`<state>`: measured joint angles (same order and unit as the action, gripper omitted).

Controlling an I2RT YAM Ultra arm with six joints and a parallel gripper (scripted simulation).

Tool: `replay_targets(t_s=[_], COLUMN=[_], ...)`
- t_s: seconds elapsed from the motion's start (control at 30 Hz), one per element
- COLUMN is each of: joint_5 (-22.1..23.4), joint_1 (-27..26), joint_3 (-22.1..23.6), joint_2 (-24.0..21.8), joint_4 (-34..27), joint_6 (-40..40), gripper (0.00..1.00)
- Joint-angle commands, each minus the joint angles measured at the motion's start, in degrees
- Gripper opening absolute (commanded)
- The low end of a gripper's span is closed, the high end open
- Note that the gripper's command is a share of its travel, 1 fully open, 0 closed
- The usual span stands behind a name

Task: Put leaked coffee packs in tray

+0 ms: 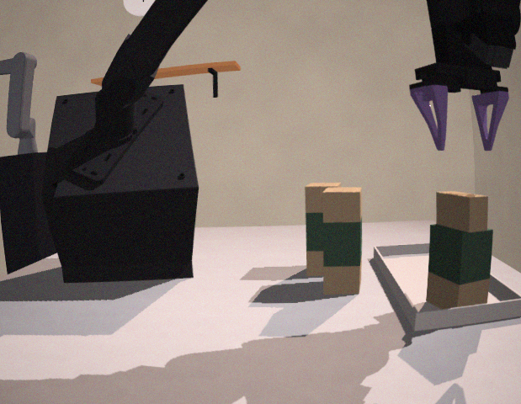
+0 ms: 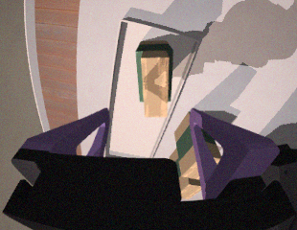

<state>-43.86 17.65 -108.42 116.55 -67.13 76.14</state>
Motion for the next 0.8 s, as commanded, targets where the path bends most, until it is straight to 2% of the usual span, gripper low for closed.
replay_targets(t_s=[0.0,0.33,0.43,0.77], joint_5=[-0.7,-0.7,-0.8,-1.2], joint_1=[1.3,1.7,2.5,5.4], joint_3=[-0.6,2.0,3.1,8.6], joint_2=[1.1,0.9,-1.0,-1.6], joint_4=[-1.2,-1.1,0.3,1.3], joint_6=[0.3,-3.4,-8.0,-25.9], gripper=[0.79,0.79,0.79,0.79])
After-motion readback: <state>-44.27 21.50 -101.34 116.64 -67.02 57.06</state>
